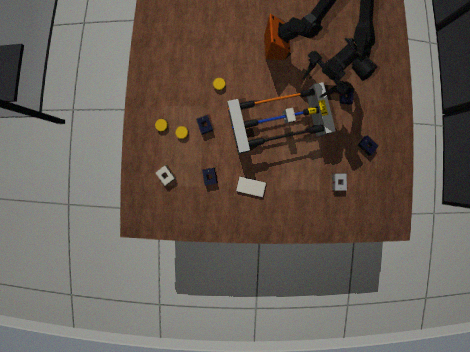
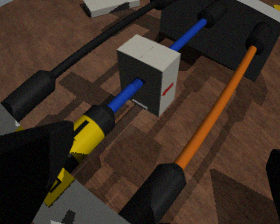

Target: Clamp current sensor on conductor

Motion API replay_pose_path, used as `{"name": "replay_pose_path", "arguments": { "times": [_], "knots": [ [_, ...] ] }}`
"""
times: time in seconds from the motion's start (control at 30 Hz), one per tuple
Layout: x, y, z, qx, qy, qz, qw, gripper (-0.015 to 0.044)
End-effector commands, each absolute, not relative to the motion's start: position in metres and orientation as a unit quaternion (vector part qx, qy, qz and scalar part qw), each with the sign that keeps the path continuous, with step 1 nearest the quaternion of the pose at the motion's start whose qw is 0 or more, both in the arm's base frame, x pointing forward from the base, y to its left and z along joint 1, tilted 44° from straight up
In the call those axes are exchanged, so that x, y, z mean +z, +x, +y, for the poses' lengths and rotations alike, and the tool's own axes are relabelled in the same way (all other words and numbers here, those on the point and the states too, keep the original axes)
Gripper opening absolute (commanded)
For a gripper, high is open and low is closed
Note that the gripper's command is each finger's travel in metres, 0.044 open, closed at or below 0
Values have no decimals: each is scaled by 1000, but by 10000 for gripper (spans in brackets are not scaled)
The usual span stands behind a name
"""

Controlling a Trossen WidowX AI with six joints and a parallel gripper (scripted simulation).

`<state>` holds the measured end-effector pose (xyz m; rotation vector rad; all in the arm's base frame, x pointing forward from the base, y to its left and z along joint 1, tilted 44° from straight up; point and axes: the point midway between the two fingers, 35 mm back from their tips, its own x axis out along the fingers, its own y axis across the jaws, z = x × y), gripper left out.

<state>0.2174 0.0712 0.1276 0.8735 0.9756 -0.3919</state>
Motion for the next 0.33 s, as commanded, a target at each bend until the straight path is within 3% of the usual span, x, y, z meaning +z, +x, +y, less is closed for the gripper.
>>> {"name": "replay_pose_path", "arguments": {
  "times": [0.0, 0.27, 0.3],
  "knots": [
    [127, 217, 72, -179, 402, 454, 775, 440],
    [125, 229, 72, -196, 390, 519, 735, 440],
    [127, 220, 72, -186, 397, 475, 763, 440]
  ]
}}
